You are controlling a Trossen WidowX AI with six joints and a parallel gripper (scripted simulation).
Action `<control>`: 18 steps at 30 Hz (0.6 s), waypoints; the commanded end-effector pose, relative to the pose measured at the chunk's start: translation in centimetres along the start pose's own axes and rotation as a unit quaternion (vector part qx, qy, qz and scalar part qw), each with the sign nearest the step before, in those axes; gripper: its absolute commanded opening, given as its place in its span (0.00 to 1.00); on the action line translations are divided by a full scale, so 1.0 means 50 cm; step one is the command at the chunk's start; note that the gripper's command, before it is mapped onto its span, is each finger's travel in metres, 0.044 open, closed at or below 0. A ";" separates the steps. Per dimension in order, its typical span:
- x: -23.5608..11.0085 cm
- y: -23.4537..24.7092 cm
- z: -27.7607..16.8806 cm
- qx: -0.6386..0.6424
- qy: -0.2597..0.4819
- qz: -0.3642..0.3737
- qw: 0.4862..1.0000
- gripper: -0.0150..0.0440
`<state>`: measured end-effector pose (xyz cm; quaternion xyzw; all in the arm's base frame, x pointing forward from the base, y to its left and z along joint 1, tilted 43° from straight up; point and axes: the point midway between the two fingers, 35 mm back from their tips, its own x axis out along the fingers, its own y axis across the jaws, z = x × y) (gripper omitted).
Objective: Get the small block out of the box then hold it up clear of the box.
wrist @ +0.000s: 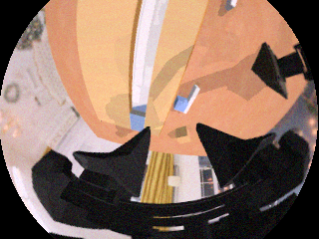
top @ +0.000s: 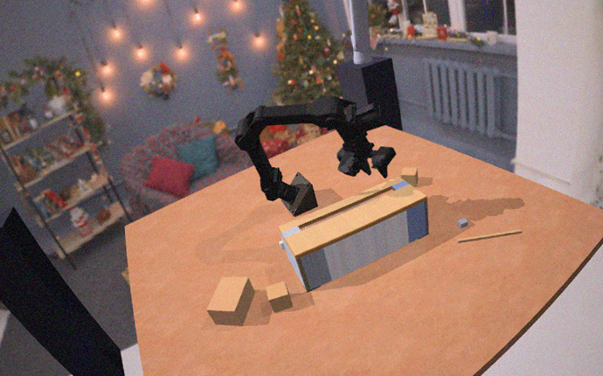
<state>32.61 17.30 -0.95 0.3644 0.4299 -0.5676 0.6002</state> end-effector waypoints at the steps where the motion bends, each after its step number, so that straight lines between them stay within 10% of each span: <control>1: 0.008 -0.010 -0.011 -0.187 -0.022 -0.003 0.982 0.74; 8: 0.012 -0.014 -0.031 -0.536 -0.062 -0.021 0.842 0.74; 18: 0.015 -0.021 -0.060 -0.874 -0.094 -0.083 0.470 0.74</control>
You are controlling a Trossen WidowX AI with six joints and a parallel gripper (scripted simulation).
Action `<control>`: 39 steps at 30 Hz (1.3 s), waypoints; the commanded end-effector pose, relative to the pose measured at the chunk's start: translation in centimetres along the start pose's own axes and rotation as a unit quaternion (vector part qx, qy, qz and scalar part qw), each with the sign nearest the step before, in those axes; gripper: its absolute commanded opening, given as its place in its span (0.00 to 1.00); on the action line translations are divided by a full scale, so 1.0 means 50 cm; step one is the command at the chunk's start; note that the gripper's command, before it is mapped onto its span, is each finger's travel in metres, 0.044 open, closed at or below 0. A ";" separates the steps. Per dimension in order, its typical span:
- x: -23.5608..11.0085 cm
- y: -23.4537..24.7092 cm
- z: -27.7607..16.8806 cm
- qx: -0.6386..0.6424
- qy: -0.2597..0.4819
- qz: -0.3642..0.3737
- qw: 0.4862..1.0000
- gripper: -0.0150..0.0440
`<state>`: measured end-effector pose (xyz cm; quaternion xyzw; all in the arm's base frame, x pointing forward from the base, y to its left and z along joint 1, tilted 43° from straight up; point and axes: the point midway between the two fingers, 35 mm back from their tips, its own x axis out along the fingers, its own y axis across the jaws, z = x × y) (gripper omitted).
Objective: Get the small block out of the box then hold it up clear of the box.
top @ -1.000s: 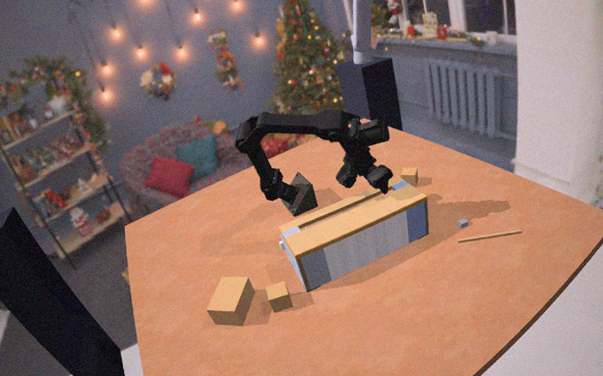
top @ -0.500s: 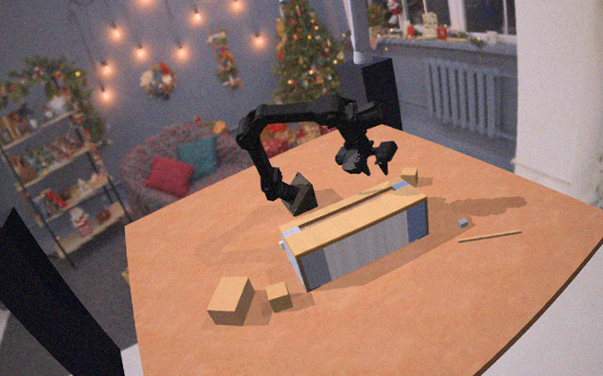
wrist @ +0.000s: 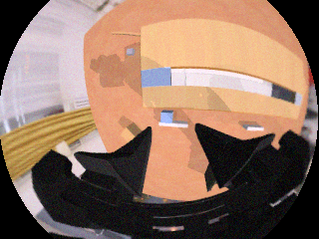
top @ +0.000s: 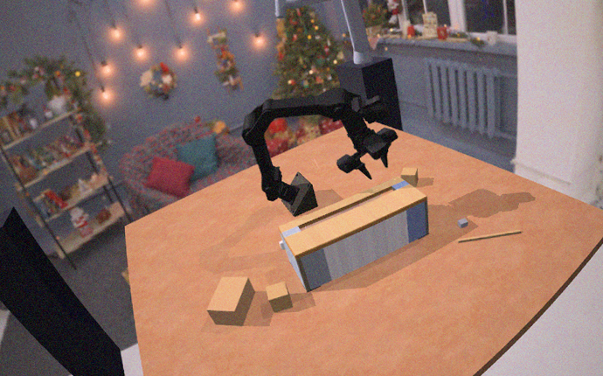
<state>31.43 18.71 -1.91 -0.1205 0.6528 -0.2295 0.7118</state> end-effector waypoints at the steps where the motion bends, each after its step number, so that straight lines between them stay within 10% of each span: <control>1: 0.004 0.026 -0.009 -0.446 -0.014 -0.058 0.893 0.74; 14: 0.001 0.051 -0.023 -0.796 0.015 -0.115 0.594 0.74; 31: -0.006 0.083 -0.041 -0.982 0.111 -0.148 0.029 0.74; 39: -0.006 0.085 -0.042 -0.982 0.118 -0.148 -0.005 0.74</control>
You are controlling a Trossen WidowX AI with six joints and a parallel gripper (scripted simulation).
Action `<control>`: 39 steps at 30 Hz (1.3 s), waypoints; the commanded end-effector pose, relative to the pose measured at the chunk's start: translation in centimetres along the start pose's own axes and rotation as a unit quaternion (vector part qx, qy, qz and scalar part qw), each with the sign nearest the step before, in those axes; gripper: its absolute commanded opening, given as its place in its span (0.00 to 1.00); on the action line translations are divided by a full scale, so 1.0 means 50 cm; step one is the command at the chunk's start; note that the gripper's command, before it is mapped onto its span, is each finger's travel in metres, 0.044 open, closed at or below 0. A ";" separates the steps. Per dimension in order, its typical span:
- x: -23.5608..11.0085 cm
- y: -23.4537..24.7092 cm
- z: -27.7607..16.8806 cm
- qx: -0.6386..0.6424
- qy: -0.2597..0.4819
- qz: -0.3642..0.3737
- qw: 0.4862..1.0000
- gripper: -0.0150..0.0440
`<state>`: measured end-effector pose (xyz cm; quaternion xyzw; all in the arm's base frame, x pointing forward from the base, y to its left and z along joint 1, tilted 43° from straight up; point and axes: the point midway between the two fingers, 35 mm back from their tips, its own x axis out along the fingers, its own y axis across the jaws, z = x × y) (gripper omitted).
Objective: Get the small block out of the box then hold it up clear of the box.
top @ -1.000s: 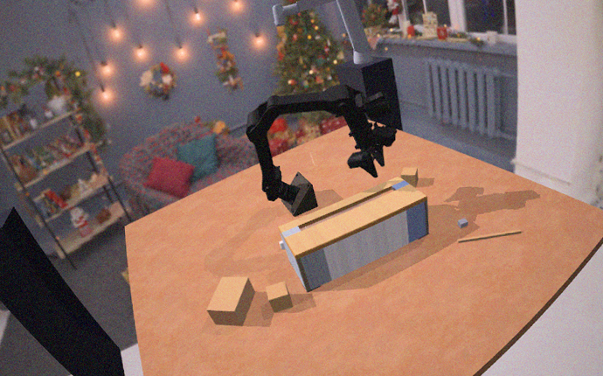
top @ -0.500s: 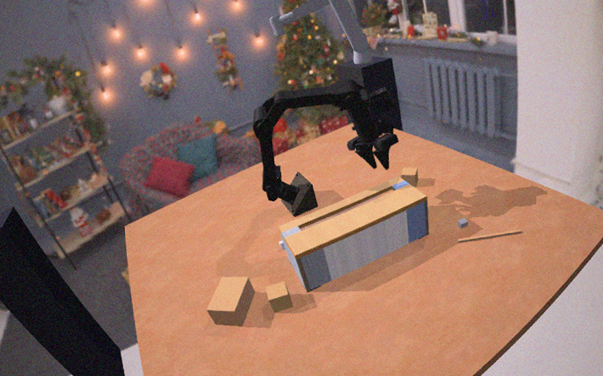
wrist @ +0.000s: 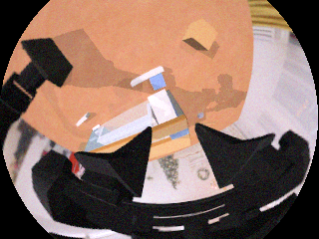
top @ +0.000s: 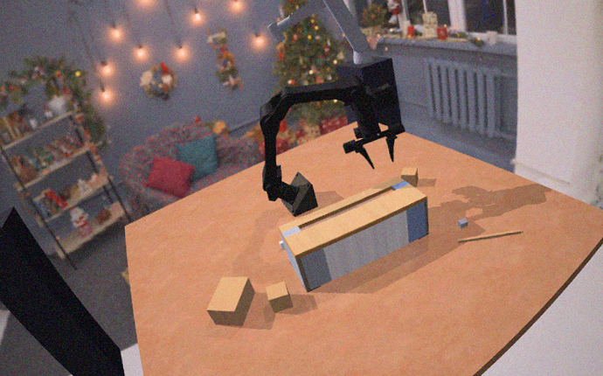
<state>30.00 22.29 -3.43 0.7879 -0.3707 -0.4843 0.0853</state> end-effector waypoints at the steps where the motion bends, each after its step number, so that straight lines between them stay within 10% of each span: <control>1: 0.000 -0.012 0.006 -0.172 0.022 0.010 0.985 0.74; 9: 0.004 -0.012 0.008 -0.172 0.022 0.010 0.985 0.74; 17: 0.173 0.018 0.062 -0.172 0.023 0.011 0.985 0.74; 39: 0.229 0.024 0.083 -0.172 0.023 0.011 0.985 0.74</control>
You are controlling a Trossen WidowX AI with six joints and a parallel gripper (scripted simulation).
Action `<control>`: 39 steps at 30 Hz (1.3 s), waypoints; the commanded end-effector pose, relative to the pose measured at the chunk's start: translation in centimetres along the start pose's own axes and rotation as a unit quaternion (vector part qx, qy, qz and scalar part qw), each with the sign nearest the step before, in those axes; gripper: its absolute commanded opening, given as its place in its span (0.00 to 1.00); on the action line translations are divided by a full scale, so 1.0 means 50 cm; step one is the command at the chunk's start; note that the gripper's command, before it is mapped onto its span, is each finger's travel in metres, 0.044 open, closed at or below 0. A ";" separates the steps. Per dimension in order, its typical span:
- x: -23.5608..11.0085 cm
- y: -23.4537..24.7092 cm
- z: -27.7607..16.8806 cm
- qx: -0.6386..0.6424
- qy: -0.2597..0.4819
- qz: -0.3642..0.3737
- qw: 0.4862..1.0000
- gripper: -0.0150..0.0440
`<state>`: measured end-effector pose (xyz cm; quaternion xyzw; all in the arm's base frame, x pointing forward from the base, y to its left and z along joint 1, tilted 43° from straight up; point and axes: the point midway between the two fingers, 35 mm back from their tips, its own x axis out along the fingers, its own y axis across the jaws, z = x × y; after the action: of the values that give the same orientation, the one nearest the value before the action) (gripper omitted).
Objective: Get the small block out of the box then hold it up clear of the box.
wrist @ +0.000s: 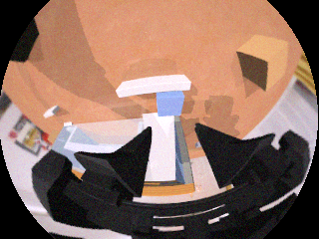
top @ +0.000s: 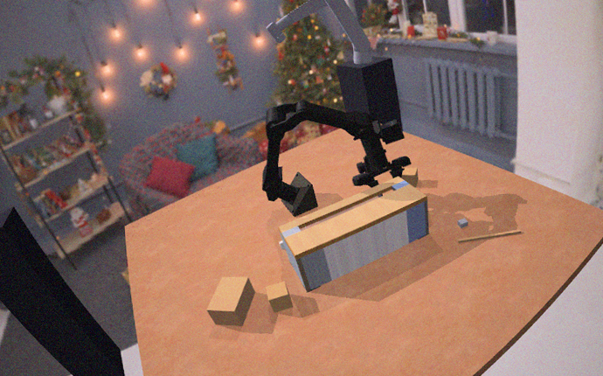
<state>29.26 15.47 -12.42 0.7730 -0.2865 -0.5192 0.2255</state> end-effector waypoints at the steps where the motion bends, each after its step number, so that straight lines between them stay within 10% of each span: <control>1: 0.019 0.005 0.013 -0.007 -0.003 0.007 1.000 0.74; 23: 0.073 0.008 0.041 -0.007 -0.002 0.007 1.000 0.74; 35: 0.058 0.003 0.025 0.011 0.009 -0.003 1.000 0.27; 39: 0.030 0.001 0.013 0.008 0.006 -0.002 1.000 0.25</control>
<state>28.62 13.41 -14.45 0.7734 -0.2897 -0.5161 0.2270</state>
